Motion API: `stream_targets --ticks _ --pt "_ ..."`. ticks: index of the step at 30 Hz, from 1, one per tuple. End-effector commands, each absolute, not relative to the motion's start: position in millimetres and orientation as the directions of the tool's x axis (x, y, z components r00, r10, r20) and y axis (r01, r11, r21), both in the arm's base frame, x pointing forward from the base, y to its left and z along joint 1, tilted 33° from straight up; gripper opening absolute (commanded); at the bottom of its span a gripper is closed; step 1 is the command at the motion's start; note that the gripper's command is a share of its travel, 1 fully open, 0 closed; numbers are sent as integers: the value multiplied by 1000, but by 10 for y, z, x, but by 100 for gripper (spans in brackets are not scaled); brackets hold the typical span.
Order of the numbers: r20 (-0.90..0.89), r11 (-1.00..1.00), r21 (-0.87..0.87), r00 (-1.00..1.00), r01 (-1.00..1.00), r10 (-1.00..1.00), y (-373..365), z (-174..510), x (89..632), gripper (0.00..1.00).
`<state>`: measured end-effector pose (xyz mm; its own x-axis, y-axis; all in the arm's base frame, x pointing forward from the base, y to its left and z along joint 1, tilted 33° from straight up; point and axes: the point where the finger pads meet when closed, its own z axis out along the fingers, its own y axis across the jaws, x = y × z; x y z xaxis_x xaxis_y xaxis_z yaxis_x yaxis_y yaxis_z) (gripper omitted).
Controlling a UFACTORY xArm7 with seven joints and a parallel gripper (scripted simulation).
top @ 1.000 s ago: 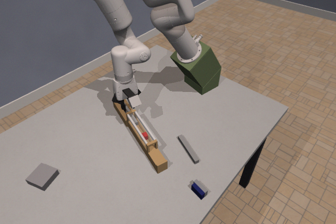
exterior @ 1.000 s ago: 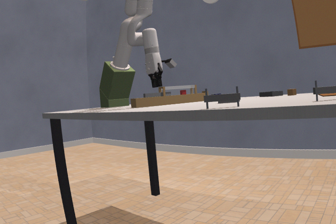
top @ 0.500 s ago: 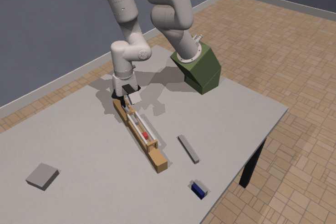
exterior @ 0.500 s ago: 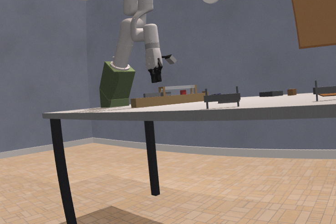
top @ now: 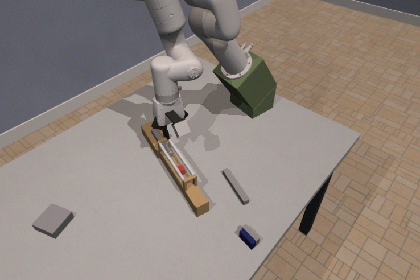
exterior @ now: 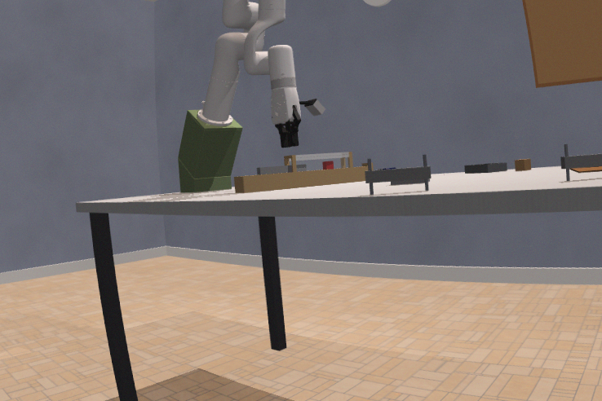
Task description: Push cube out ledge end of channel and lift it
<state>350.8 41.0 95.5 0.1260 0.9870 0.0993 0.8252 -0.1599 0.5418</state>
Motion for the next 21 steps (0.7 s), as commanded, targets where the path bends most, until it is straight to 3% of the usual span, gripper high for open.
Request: stream_targets --ticks 1,14,21 --pt "78 -176 542 159 822 984 747 912 3433 38" --pt "102 -223 538 200 813 975 2722 505 2894 38" --pt "107 -227 537 201 812 974 2888 459 2843 38"
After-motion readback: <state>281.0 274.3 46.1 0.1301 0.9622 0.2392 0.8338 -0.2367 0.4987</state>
